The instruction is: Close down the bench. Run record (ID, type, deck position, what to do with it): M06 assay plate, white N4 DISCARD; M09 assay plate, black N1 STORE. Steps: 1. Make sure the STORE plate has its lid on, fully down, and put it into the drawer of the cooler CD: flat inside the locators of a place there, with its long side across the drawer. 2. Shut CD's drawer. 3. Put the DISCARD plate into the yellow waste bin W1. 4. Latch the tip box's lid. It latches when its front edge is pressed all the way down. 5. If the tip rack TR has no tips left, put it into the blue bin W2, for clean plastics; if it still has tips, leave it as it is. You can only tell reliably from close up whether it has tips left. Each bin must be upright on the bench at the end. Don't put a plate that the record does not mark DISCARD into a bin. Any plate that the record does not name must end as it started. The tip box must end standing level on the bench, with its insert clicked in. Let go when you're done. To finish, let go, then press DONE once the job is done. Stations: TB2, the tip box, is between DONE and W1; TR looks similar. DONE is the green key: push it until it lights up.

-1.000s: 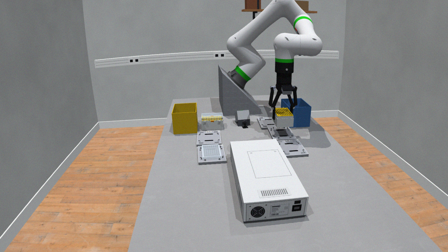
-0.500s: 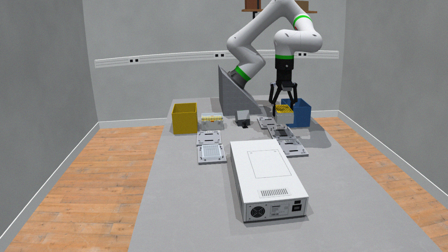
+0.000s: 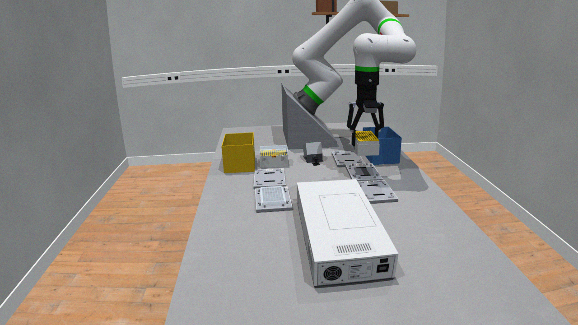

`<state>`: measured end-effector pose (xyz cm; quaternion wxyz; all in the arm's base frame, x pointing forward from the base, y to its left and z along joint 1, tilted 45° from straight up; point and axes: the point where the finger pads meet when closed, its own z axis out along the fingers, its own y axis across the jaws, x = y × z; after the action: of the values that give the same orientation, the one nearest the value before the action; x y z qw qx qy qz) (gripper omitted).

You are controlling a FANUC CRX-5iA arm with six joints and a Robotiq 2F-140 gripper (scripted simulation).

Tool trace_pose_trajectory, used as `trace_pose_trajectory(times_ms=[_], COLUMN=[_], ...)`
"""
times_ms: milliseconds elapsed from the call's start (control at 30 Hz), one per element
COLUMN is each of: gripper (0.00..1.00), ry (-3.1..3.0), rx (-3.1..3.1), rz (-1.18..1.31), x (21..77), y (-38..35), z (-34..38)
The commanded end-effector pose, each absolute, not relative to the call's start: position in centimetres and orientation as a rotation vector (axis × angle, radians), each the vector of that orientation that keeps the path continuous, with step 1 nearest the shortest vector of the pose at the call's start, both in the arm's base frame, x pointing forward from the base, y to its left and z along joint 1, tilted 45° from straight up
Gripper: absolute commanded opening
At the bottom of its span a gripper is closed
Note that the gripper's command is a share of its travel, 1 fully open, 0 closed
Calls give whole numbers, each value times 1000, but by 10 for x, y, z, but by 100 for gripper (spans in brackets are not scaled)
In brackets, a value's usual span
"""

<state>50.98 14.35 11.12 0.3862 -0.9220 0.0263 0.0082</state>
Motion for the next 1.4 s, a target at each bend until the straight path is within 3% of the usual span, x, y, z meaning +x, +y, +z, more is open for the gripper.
trace_pose_trajectory(times_ms=[0, 1367], gripper=[10, 10], ry=[67, 26], rx=[-2348, -2349], rz=[19, 2], x=[510, 493], y=[139, 127], z=[115, 145])
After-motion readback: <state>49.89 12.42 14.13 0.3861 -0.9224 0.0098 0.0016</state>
